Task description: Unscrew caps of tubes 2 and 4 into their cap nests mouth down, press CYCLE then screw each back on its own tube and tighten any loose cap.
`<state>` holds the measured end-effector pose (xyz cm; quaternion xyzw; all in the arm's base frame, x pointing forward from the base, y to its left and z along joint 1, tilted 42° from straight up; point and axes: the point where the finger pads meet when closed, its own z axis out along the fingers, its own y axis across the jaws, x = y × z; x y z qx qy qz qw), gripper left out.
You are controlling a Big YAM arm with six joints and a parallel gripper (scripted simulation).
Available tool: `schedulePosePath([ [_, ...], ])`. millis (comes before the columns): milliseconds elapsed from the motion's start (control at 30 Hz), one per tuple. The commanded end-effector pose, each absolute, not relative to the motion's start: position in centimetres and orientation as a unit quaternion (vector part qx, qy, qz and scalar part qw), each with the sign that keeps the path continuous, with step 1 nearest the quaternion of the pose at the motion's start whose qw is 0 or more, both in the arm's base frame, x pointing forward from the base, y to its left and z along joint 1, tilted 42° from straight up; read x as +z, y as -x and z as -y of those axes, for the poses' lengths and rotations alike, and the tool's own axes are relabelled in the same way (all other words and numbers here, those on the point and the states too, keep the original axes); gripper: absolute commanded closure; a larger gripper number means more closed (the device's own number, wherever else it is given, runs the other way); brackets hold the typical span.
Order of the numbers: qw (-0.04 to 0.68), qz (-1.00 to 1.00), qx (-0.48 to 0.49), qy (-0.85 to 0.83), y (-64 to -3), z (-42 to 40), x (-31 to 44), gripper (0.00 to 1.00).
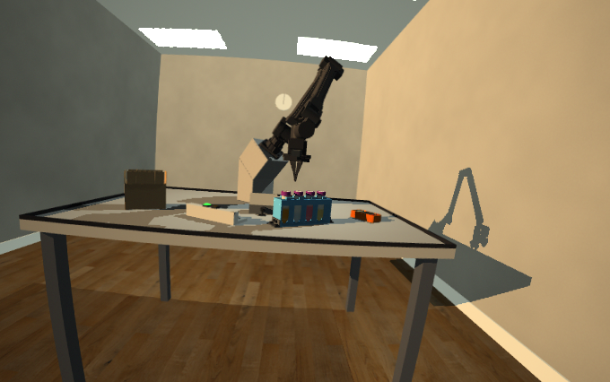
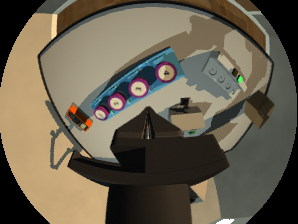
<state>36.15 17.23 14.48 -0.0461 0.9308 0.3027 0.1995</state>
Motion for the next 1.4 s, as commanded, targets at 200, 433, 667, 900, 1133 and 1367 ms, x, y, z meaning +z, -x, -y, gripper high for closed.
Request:
schedulePosePath([
  [200, 0.202, -0.93, 0.306, 0.021, -33.9, -14.2, 10.5, 1.0],
  [433, 0.191, -0.933, 0.305, 0.018, -31.3, -12.1, 4.9, 1.0],
  [667, 0.191, -0.933, 0.305, 0.018, -29.4, -10.6, 1.4, 1.0],
  [900, 0.191, -0.933, 0.305, 0.017, -26.9, -8.6, -3.4, 1.0],
  [1133, 0.194, -0.932, 0.306, 0.027, -26.6, -8.2, -4.8, 1.0],
  [1367, 0.19, -0.933, 0.306, 0.02, -26.2, -8.2, -4.7, 1.0],
])
